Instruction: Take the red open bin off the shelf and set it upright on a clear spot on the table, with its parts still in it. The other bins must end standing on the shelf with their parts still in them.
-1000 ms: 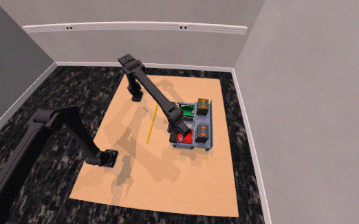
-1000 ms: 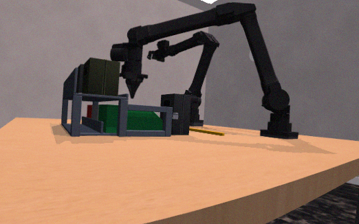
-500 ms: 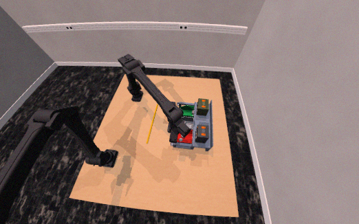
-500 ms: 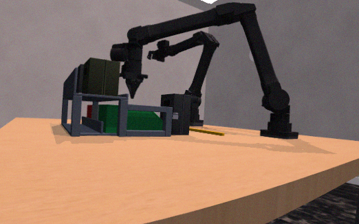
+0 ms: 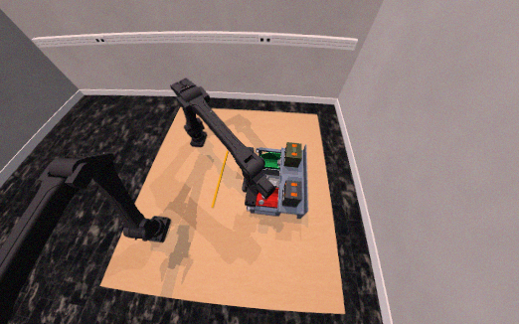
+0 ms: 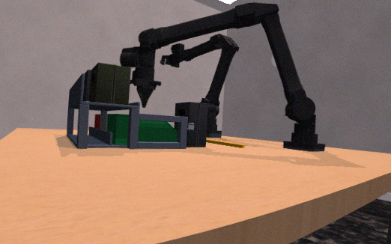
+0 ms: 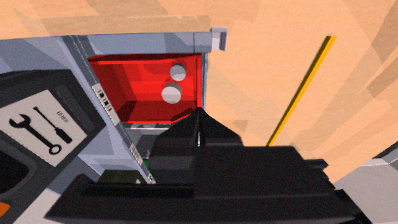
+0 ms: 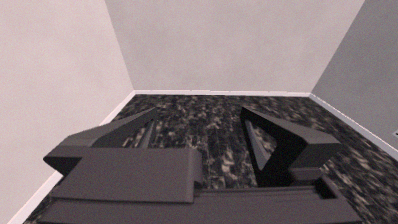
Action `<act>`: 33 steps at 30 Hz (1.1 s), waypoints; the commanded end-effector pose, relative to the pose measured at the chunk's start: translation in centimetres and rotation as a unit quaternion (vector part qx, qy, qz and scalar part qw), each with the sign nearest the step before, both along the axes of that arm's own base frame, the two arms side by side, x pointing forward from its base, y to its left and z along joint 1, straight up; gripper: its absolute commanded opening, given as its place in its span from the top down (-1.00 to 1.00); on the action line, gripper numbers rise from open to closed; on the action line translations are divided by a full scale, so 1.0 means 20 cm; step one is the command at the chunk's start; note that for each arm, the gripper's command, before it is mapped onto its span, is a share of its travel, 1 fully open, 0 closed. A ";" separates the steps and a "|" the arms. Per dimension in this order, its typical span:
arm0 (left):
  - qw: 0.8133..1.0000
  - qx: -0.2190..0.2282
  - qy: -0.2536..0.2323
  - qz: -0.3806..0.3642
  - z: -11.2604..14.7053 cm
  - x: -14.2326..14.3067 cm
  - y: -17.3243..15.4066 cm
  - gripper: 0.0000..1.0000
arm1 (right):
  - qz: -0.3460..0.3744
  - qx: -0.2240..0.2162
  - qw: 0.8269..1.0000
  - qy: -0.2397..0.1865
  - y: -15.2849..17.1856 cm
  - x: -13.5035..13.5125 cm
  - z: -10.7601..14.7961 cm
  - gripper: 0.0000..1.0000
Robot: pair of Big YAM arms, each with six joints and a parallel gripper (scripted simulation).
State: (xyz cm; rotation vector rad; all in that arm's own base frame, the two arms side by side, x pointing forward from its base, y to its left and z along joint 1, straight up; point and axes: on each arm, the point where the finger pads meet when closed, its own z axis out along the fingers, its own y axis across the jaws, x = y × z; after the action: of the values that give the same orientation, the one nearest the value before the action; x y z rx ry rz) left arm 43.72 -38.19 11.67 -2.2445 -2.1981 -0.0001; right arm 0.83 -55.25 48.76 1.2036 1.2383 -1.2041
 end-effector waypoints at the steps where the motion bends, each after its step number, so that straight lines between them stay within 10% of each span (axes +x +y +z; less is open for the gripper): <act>1: 0.999 -0.028 -0.030 0.006 0.20 0.09 -0.07 -0.81 | -0.003 -0.008 1.000 -0.008 0.04 -0.03 0.06 -1.00; 33: 0.999 -0.026 -0.028 0.008 0.18 0.10 -0.06 -0.81 | -0.003 -0.008 1.000 -0.008 0.04 -0.03 0.06 -1.00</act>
State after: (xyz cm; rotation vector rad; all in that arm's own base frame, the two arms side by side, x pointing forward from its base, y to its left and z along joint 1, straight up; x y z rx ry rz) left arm 43.72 -38.19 11.67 -2.2445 -2.1981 -0.0001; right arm 0.83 -55.25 48.76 1.2036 1.2383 -1.2041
